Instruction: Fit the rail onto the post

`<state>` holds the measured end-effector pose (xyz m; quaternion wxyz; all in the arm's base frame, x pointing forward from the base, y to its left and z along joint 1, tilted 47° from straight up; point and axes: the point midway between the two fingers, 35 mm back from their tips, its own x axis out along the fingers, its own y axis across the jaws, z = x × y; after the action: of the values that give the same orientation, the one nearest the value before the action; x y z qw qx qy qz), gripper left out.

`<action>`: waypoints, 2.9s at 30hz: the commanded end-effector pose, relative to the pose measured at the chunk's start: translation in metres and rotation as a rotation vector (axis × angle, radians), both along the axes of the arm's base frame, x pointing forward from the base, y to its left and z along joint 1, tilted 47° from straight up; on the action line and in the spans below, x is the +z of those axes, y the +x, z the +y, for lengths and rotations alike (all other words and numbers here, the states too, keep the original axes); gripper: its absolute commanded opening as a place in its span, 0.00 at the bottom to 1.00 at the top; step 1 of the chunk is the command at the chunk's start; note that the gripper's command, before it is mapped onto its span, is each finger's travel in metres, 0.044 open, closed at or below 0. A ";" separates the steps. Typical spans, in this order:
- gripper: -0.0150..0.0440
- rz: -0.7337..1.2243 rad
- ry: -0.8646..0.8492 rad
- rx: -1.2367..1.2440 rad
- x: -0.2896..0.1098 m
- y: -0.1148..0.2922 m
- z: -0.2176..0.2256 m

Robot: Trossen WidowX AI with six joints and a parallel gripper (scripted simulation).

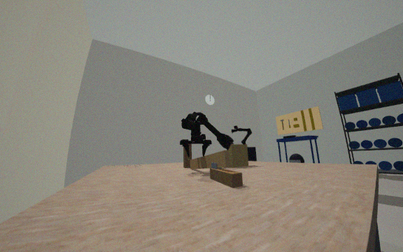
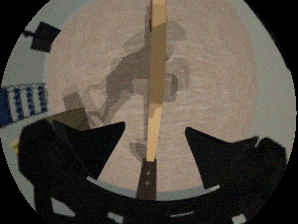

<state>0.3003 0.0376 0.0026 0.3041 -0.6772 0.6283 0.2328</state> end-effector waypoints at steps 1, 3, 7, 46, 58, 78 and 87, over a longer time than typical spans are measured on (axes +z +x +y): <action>1.00 0.006 -0.006 0.006 -0.005 0.000 -0.005; 1.00 0.006 -0.005 0.006 -0.007 0.001 -0.007; 1.00 0.006 -0.005 0.006 -0.011 0.001 -0.012; 0.56 0.005 -0.010 0.005 -0.040 0.004 -0.044; 0.25 0.005 -0.010 0.005 -0.040 0.004 -0.044; 0.25 0.005 -0.010 0.005 -0.038 0.003 -0.041; 0.25 0.005 -0.010 0.005 -0.034 0.004 -0.037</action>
<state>0.3024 -0.0052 -0.0337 0.2968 -0.6774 0.6326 0.2299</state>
